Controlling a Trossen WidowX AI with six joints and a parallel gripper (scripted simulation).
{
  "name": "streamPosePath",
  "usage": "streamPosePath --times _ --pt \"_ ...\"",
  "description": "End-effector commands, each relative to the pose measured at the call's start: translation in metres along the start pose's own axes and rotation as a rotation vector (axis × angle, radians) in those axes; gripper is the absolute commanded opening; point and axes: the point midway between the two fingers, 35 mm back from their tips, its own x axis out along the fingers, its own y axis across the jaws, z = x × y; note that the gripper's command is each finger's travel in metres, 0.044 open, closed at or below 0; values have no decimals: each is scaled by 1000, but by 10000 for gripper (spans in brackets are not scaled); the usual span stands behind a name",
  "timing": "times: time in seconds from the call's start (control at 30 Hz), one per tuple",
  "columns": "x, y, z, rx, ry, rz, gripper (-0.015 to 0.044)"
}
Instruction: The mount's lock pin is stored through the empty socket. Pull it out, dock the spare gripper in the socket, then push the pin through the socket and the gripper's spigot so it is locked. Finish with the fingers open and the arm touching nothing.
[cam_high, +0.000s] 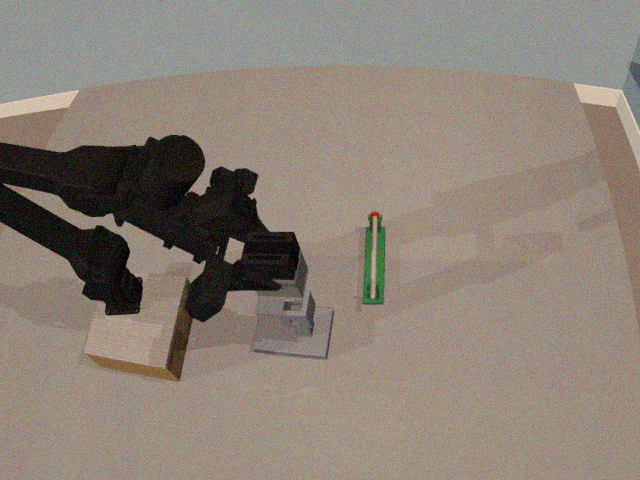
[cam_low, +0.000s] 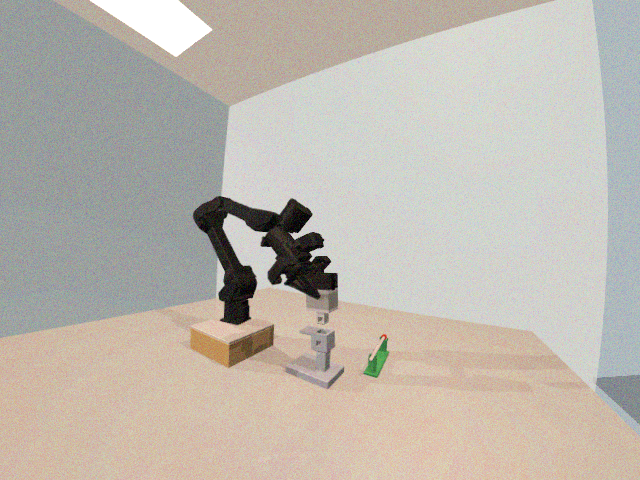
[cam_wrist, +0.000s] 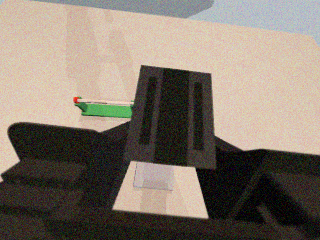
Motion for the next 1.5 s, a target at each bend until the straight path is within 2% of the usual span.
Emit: streamPosePath --times 0.0,1.03,1.47 --pt "4 0 -3 5 -6 3 0" --pt "38 0 -36 2 -6 2 0" --pt "37 0 -34 2 -7 1 0"
